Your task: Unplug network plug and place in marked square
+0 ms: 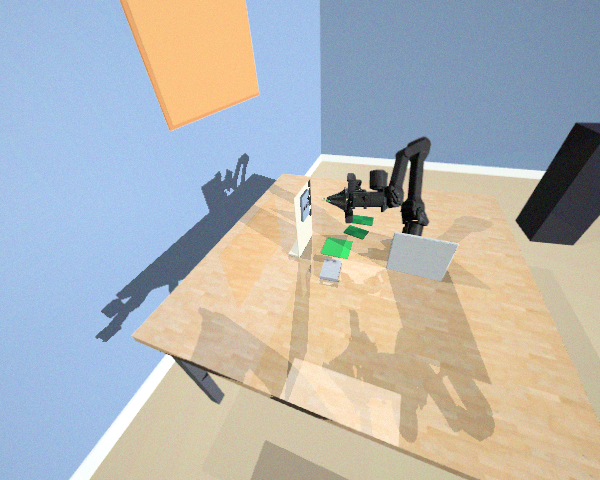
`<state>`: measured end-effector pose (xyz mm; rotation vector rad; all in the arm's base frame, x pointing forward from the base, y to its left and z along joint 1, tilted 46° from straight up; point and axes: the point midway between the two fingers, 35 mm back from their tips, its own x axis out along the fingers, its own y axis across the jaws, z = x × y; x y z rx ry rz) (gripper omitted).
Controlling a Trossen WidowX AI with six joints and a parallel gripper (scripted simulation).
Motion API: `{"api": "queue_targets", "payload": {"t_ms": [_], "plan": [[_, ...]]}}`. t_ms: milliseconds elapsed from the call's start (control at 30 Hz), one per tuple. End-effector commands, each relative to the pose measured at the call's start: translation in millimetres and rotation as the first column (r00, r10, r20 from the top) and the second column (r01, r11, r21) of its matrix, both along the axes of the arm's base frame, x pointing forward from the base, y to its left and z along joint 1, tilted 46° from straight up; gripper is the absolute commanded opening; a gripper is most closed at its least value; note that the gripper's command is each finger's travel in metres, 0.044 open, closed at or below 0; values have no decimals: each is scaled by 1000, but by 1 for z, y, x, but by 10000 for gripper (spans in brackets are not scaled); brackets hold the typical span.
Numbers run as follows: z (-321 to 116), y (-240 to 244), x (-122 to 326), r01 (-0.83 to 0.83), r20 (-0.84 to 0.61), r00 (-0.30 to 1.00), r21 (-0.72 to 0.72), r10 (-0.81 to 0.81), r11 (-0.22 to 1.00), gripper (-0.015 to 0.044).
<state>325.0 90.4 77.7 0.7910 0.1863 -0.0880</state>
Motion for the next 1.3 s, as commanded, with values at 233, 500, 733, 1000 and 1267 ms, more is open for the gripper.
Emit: {"api": "queue_targets", "payload": {"t_ms": [233, 500, 733, 1000, 1267], "plan": [[-3, -1, -2, 55, -48, 997, 12, -54, 998, 0], [-29, -22, 0, 179, -173, 969, 6, -176, 984, 0], [-49, -41, -3, 291, -267, 921, -17, -285, 957, 0], [-67, -64, -11, 414, -352, 842, -64, -408, 908, 0], [-79, -87, -23, 524, -412, 744, -128, -526, 842, 0]]}}
